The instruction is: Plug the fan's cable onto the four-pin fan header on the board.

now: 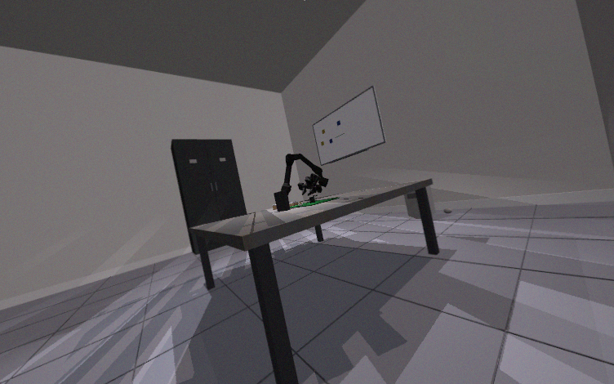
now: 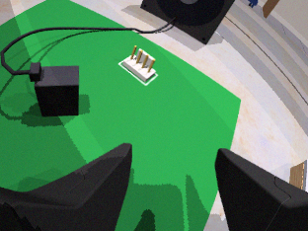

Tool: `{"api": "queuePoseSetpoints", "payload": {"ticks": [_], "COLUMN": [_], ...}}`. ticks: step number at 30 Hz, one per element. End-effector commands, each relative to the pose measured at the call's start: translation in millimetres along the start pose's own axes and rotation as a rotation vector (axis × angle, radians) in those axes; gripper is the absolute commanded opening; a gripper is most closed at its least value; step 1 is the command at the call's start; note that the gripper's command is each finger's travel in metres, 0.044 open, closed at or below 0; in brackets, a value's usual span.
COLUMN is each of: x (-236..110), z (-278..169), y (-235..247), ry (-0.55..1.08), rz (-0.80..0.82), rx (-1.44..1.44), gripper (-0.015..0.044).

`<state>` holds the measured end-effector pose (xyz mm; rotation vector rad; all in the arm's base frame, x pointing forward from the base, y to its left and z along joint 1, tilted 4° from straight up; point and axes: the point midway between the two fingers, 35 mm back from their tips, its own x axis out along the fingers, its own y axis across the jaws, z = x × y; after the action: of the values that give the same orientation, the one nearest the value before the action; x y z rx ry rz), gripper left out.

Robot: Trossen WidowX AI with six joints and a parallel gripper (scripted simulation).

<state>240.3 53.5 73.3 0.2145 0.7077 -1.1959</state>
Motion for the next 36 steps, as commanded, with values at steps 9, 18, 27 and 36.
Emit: {"api": "queuePoseSetpoints", "payload": {"ticks": [9,18,27,36], "x": [2,-1,-9,-20], "z": [0,3,11,27], "y": [2,8,17,27], "ry": [0.302,0.511,0.682,0.805], "rz": [-0.010,0.061,0.195,0.379], "rx": [-0.069,-0.122,-0.169,-0.211], "gripper": [0.0205,0.0205,0.0205,0.0205]}}
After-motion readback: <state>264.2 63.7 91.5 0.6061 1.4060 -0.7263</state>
